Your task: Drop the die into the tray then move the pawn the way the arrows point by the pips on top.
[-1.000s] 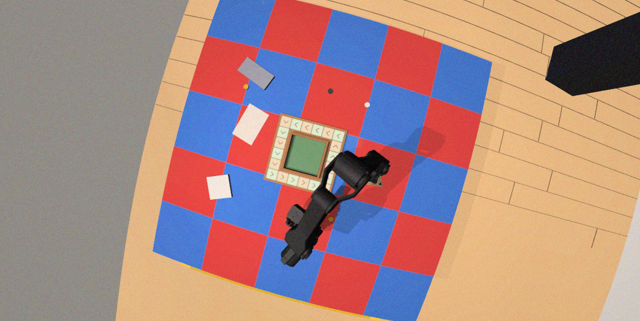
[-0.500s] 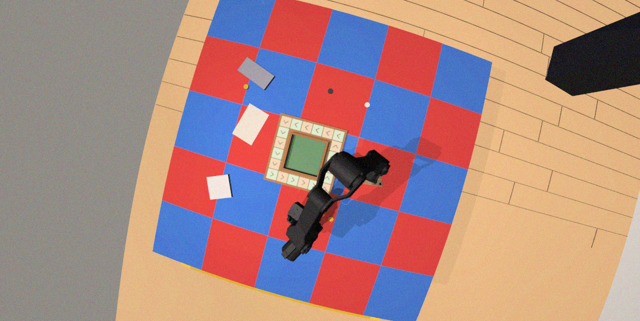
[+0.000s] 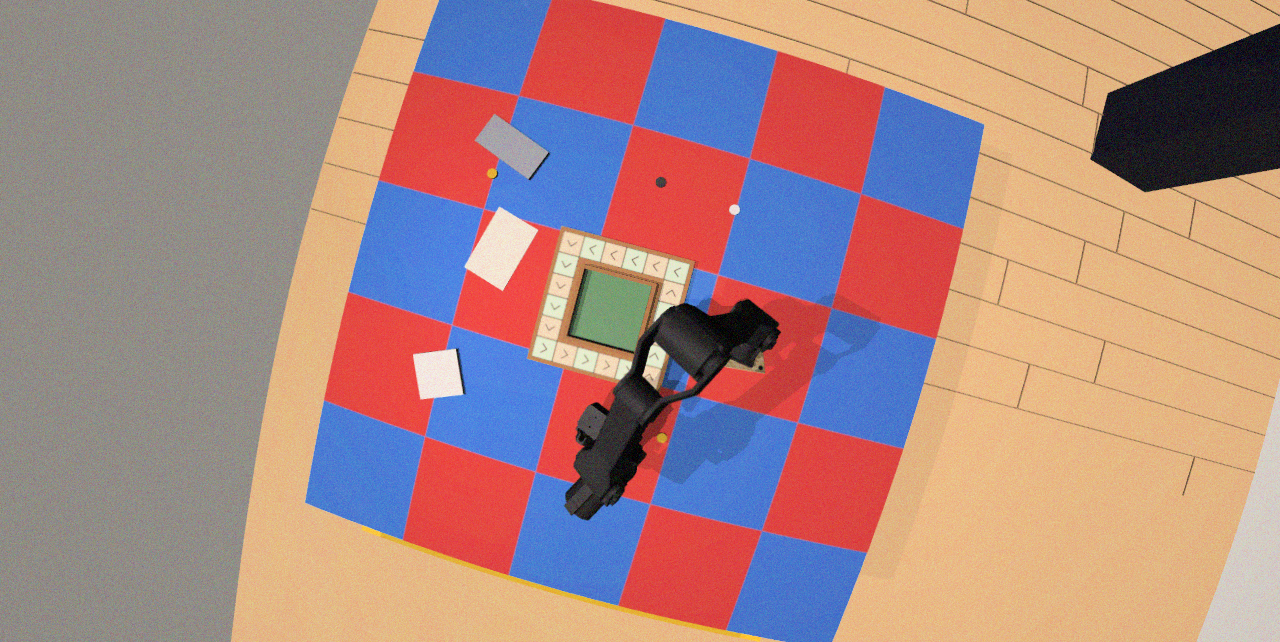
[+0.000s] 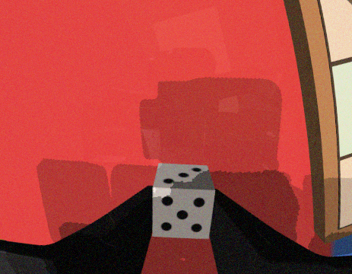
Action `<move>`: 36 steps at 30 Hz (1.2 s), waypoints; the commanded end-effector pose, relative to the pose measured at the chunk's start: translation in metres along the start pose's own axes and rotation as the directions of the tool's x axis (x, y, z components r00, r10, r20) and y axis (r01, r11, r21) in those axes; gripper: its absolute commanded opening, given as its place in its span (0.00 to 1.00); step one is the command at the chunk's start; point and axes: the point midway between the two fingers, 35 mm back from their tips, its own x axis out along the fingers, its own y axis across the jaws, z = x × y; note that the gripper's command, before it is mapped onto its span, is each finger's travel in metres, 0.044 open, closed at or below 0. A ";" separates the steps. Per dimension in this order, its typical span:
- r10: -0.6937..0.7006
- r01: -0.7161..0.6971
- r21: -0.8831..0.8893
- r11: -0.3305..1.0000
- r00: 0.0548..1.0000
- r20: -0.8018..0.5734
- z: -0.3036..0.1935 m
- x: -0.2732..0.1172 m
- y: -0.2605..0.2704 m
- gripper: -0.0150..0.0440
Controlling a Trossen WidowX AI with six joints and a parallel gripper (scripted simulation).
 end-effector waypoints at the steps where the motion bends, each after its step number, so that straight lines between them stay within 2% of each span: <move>1: -0.001 0.002 -0.006 1.000 1.000 0.005 0.001 0.001 0.000 0.36; 4: -0.001 0.001 -0.006 1.000 1.000 0.005 0.001 -0.008 0.002 0.25; 23: 0.000 0.000 -0.007 1.000 1.000 0.002 0.006 -0.119 0.002 0.25; 28: 0.001 -0.001 -0.026 1.000 1.000 0.002 0.008 -0.122 0.000 0.25; 36: 0.009 -0.009 -0.238 0.971 1.000 -0.001 0.031 -0.122 -0.014 0.25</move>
